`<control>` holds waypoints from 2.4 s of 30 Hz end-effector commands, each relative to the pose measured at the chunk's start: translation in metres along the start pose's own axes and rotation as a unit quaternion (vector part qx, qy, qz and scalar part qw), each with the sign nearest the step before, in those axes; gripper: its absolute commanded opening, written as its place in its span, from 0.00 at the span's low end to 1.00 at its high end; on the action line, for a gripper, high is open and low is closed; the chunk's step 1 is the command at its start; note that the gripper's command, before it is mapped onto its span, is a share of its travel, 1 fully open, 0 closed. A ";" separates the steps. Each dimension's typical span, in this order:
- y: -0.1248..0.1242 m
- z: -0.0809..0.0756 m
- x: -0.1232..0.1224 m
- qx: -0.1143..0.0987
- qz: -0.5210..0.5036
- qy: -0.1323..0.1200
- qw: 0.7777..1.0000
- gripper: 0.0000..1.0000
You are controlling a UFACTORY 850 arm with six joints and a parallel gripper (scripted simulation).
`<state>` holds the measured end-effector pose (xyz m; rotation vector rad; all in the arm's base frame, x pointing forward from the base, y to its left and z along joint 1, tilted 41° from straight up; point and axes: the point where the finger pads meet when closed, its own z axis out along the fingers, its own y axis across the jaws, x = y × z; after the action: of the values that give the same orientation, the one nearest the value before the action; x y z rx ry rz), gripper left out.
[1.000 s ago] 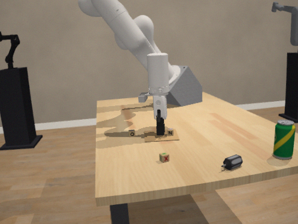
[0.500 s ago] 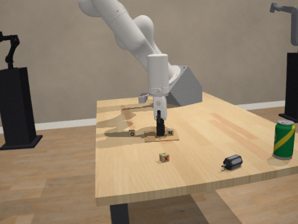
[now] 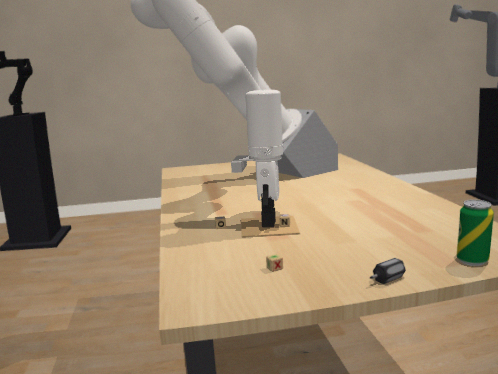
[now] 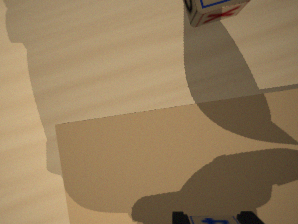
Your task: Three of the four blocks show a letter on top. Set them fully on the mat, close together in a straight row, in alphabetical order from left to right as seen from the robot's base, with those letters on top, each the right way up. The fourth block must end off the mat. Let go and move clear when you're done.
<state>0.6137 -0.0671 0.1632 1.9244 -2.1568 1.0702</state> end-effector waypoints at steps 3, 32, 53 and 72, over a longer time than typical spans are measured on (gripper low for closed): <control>-0.001 -0.001 0.000 0.001 0.000 0.000 1.000 0.23; -0.001 -0.001 0.000 0.001 0.000 0.000 1.000 0.39; -0.001 -0.009 0.000 0.001 0.000 0.000 1.000 0.43; -0.001 -0.085 0.000 0.001 0.000 0.000 1.000 0.43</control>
<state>0.5833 -0.0261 0.2224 1.9252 -2.1574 1.0714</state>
